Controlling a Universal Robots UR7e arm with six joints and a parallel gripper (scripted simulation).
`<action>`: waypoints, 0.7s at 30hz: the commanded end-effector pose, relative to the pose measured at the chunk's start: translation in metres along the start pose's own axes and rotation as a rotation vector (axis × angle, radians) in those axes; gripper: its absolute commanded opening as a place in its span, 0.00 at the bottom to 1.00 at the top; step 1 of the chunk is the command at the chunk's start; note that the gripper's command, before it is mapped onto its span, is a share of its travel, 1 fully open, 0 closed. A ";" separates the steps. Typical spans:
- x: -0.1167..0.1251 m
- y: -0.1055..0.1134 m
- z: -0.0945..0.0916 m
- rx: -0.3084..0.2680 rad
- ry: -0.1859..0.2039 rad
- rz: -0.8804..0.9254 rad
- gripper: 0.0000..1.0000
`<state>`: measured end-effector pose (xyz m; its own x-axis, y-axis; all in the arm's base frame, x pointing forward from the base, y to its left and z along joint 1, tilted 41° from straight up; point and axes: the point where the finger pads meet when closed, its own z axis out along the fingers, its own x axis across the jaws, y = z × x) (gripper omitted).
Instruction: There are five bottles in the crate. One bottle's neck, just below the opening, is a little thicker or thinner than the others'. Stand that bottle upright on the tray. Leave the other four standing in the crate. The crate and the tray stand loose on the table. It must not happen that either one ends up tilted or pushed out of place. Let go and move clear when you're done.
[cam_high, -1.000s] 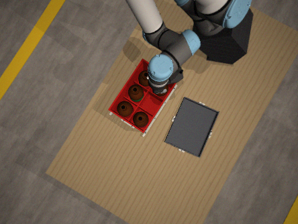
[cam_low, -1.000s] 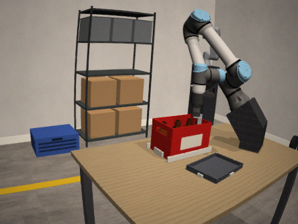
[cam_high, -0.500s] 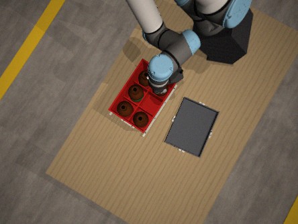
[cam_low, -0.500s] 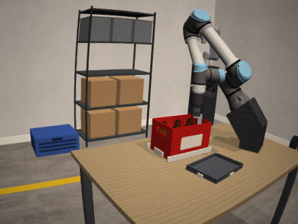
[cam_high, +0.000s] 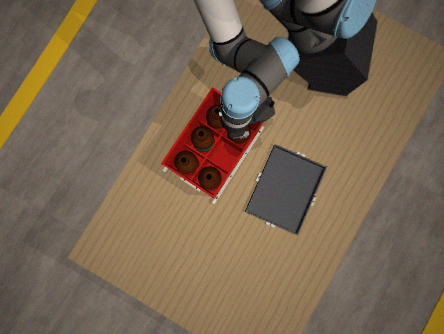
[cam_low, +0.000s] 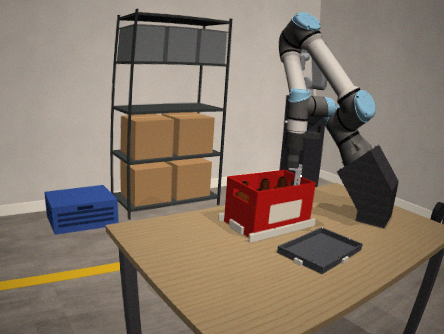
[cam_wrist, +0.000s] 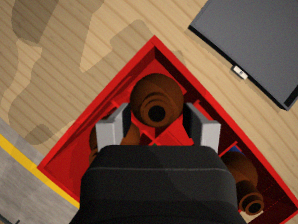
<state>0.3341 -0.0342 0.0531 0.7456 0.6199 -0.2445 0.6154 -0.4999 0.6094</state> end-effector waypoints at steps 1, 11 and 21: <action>0.000 0.000 -0.011 0.001 -0.001 0.001 1.00; 0.000 0.000 -0.041 0.001 -0.001 0.001 1.00; 0.000 0.000 -0.058 0.001 -0.001 0.001 1.00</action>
<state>0.3207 -0.0023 0.0931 0.7455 0.6201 -0.2443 0.6155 -0.4999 0.6093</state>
